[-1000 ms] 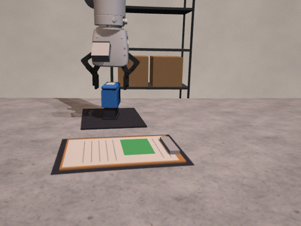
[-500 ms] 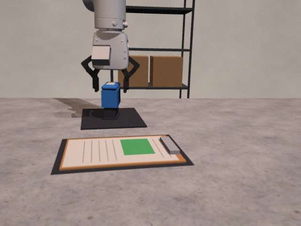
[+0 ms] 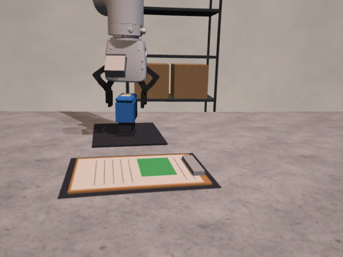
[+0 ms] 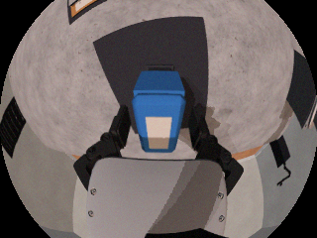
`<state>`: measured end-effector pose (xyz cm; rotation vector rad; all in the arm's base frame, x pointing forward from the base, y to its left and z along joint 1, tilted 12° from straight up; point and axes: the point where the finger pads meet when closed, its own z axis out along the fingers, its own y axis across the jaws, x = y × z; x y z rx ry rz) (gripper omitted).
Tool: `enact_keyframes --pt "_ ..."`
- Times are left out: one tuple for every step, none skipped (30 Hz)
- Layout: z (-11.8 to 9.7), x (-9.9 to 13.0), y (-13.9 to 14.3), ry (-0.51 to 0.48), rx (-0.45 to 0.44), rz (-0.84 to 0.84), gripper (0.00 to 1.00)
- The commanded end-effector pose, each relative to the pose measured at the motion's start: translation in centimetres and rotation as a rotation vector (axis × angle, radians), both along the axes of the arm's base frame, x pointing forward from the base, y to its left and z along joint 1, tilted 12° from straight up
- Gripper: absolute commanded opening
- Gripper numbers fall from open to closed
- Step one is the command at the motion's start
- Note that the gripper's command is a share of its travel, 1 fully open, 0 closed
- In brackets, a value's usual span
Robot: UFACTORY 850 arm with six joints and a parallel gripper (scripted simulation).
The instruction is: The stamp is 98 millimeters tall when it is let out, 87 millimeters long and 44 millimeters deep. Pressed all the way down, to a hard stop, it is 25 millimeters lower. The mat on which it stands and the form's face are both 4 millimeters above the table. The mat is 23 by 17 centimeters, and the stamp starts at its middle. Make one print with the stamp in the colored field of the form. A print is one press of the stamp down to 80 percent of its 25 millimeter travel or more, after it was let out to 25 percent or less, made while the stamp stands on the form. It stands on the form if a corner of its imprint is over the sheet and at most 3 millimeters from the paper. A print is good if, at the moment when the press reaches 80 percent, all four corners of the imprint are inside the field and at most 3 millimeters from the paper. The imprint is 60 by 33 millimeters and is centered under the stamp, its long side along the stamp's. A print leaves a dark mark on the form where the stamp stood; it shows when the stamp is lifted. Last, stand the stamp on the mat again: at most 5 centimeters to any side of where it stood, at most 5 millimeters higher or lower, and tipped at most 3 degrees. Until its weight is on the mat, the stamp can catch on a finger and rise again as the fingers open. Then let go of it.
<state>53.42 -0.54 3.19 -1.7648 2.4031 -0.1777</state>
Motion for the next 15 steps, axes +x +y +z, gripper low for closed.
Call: enact_keyframes --pt "-0.13 0.10 0.01 -0.008 -0.012 -0.002 0.87" --pt "-0.18 0.11 0.01 -0.008 -0.012 -0.002 0.87" --pt "-0.24 0.12 0.00 -0.008 -0.012 -0.002 0.87" --pt "-0.29 0.13 0.00 -0.008 -0.012 -0.002 0.87" --pt "-0.34 0.14 0.00 -0.008 -0.012 -0.002 0.87" --pt "-0.39 0.15 0.00 -0.008 -0.012 -0.002 0.87" --pt "-0.43 0.16 0.00 -0.008 -0.012 -0.002 0.87" --pt "-0.43 0.16 0.00 -0.008 -0.012 -0.002 0.87" --pt "-0.43 0.16 0.00 -0.008 -0.012 -0.002 0.87" --pt "-0.48 0.17 0.00 -0.008 -0.012 -0.002 0.87" --pt "-0.53 0.18 0.00 -0.008 -0.012 -0.002 0.87" --pt "-0.57 0.19 0.00 -0.008 -0.012 -0.002 0.87" --pt "-0.62 0.20 0.00 -0.008 -0.012 -0.002 0.87" --pt "-0.68 0.21 0.00 -0.008 -0.012 -0.002 0.87" --pt "-0.74 0.22 0.00 -0.008 -0.012 -0.002 0.87"
